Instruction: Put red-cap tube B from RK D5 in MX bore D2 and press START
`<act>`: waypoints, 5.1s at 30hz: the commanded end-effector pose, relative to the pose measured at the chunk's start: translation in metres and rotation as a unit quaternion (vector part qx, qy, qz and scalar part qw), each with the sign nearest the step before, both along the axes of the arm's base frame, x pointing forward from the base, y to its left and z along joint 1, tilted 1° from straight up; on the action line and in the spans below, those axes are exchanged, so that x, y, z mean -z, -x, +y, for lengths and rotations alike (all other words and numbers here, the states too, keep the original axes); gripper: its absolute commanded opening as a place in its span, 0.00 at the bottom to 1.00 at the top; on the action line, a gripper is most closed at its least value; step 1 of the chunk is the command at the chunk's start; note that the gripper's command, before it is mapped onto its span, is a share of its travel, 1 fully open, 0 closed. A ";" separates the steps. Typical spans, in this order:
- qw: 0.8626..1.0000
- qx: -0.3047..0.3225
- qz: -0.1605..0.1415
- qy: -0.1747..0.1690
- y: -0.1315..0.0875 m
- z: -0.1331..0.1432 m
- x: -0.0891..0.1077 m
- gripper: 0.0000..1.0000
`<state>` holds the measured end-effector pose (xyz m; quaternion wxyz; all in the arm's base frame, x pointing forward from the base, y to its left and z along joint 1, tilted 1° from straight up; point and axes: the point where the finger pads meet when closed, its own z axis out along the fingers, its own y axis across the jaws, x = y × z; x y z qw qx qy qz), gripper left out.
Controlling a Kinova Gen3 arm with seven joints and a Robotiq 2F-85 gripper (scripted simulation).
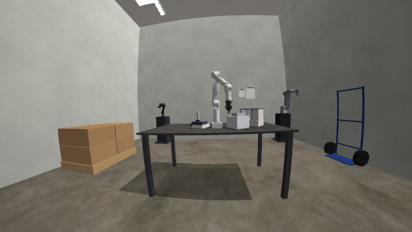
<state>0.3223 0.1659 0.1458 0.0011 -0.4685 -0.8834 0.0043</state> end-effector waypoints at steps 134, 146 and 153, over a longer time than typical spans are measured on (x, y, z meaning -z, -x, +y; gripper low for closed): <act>1.000 0.000 -0.001 0.000 0.000 0.000 0.082 0.10; 1.000 0.000 -0.001 0.000 0.000 0.000 0.066 0.10; 1.000 0.000 -0.001 0.000 0.000 0.000 0.060 0.10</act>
